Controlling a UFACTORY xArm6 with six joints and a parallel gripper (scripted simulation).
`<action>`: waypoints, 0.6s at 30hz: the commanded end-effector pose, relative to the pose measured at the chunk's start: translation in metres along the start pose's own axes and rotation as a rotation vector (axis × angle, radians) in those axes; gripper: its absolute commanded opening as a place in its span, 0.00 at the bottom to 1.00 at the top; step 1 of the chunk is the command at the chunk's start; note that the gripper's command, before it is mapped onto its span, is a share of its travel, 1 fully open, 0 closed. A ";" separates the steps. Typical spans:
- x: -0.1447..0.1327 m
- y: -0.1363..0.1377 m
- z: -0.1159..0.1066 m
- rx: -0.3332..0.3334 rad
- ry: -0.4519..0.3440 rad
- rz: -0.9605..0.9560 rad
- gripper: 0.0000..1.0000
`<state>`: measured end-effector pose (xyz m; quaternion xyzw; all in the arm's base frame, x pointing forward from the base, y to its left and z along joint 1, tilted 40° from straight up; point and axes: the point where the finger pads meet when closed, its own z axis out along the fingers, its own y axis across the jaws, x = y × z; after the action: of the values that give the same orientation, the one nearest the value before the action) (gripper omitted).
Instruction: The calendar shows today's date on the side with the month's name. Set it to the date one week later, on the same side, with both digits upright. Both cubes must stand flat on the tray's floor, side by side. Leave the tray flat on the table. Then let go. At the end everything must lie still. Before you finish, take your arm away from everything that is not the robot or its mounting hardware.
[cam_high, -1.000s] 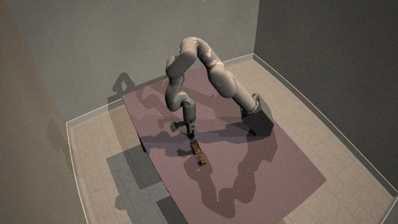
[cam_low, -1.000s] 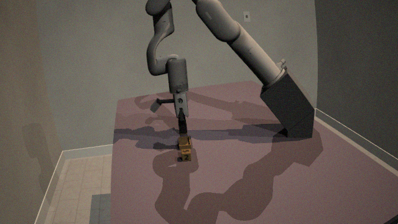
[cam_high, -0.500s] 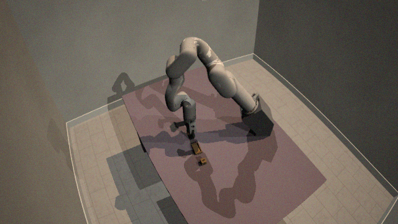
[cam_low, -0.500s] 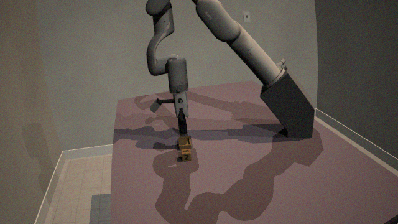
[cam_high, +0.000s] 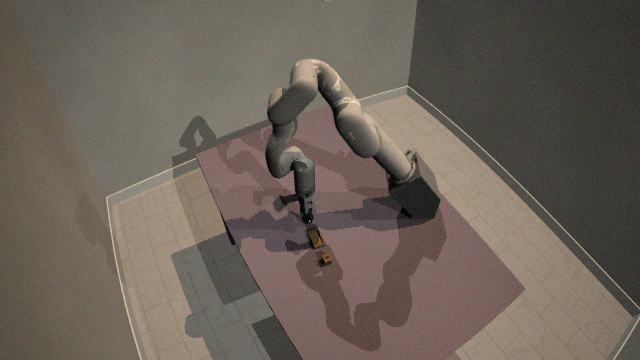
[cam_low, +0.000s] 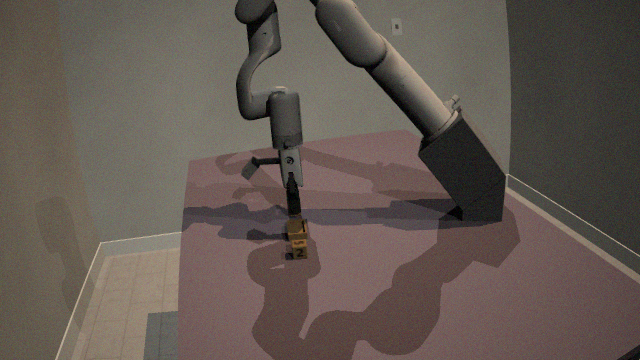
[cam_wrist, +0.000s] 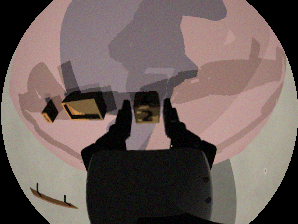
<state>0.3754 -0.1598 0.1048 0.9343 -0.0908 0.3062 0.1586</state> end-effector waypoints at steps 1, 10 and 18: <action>0.001 0.000 -0.004 0.000 0.001 0.000 0.49; 0.001 0.000 -0.021 0.000 0.001 0.000 0.49; 0.001 0.000 -0.034 0.000 0.001 0.000 0.49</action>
<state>0.3616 -0.1505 0.1246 0.9330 -0.0894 0.3115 0.1565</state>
